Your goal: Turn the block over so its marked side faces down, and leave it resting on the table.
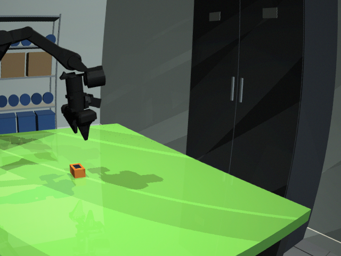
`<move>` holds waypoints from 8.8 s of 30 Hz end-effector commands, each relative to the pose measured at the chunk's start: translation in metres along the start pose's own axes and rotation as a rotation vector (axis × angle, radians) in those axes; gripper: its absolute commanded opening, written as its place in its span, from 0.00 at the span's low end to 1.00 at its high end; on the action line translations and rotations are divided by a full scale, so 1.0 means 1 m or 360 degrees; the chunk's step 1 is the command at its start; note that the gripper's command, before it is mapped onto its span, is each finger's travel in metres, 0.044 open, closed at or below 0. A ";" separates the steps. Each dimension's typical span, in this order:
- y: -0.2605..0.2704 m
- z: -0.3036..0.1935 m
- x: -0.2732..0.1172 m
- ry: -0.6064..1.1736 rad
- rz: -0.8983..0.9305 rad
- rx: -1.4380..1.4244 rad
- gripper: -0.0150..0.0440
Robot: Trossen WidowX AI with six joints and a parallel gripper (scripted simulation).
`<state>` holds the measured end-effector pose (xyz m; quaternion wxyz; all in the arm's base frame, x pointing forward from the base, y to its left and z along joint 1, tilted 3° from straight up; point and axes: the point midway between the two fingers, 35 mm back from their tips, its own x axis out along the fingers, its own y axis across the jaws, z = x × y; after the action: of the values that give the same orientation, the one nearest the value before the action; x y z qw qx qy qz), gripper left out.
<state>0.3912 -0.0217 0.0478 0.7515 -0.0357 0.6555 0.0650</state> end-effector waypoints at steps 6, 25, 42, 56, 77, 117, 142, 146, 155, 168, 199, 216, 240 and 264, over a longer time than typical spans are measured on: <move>-0.014 -0.022 0.030 0.0241 -0.0049 0.0136 1.00; -0.011 -0.031 0.082 0.0242 -0.0049 0.0136 1.00; -0.012 -0.036 0.110 0.0242 -0.0049 0.0136 1.00; -0.012 -0.036 0.112 0.0242 -0.0049 0.0136 0.68; -0.011 -0.032 0.087 0.0242 -0.0049 0.0136 0.27; -0.012 -0.037 0.092 -0.0574 -0.0081 0.0123 0.25; -0.016 -0.030 0.122 -0.1014 -0.0097 0.0125 0.25; -0.016 -0.031 0.125 -0.1104 -0.0100 0.0123 0.25; -0.015 -0.036 0.127 -0.1307 -0.0108 0.0114 0.25; -0.011 -0.047 0.118 -0.1545 -0.0119 0.0093 0.25; -0.011 -0.047 0.116 -0.1561 -0.0123 0.0090 0.92; -0.011 -0.047 0.116 -0.1561 -0.0123 0.0090 1.00; -0.017 -0.032 0.114 -0.1305 -0.0114 0.0111 1.00; -0.008 -0.053 0.041 -0.0634 -0.0085 0.0117 1.00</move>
<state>0.3507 -0.0336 -0.0297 0.8804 0.0005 0.4734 0.0296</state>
